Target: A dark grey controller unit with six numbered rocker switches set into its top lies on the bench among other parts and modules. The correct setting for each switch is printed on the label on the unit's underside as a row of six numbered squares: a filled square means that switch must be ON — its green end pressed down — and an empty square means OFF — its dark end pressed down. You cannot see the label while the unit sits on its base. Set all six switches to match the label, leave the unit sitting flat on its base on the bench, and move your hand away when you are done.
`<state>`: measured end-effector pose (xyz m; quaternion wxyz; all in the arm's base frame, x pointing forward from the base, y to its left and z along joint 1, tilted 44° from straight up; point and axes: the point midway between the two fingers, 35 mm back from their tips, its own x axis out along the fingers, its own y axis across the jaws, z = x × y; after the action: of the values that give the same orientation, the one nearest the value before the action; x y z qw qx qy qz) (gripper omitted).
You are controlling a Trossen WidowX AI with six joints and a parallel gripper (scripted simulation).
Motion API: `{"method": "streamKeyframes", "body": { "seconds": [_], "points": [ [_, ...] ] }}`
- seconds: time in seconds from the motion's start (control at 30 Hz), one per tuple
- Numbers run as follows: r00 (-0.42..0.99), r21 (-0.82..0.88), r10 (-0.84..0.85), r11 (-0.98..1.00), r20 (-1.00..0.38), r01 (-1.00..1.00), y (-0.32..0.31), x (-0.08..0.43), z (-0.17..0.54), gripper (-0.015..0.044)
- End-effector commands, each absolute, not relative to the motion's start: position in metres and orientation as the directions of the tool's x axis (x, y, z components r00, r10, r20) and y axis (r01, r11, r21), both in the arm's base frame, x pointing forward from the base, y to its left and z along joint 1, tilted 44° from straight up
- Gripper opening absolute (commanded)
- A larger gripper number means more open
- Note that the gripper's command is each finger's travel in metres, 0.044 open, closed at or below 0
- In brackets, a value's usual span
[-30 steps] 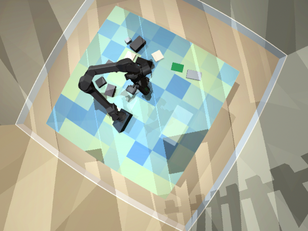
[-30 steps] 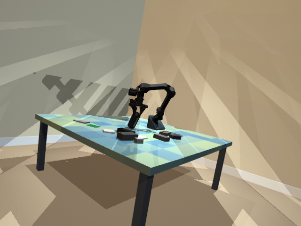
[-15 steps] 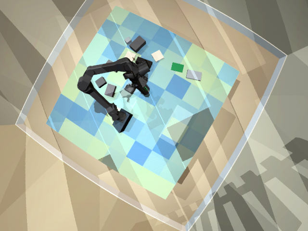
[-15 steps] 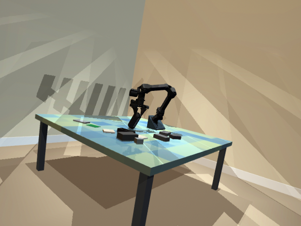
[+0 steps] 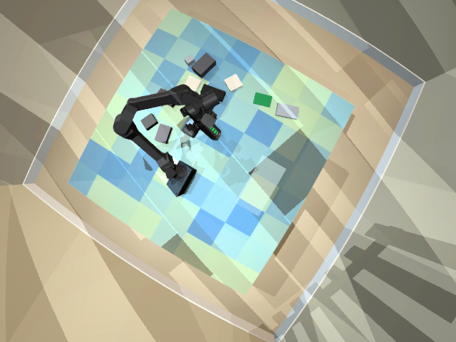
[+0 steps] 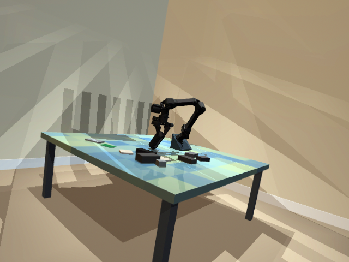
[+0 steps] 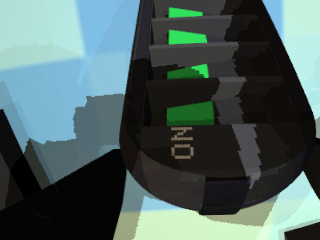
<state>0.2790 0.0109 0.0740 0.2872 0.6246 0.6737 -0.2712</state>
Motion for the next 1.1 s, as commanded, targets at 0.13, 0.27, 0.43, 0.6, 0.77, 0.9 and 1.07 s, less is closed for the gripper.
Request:
{"method": "streamKeyframes", "body": {
  "seconds": [0.13,0.27,0.43,0.6,0.77,0.9,1.07],
  "points": [
    [-0.069,-0.022,0.686,0.076,-0.724,0.997,0.019,0.276,0.072,0.0338],
    [-0.069,-0.022,0.686,0.076,-0.724,0.997,0.022,0.276,0.073,0.0338],
    [-0.069,-0.022,0.687,0.076,-0.724,0.997,0.026,0.276,0.074,0.0338],
    [-0.069,-0.022,0.687,0.076,-0.724,0.997,0.03,0.275,0.075,0.0338],
    [-0.069,-0.022,0.687,0.076,-0.723,0.997,0.033,0.275,0.076,0.0338],
    [-0.069,-0.022,0.687,0.076,-0.723,0.997,0.036,0.275,0.077,0.0338],
    [-0.069,-0.022,0.687,0.076,-0.723,0.997,0.04,0.275,0.078,0.0338]
  ]
}}
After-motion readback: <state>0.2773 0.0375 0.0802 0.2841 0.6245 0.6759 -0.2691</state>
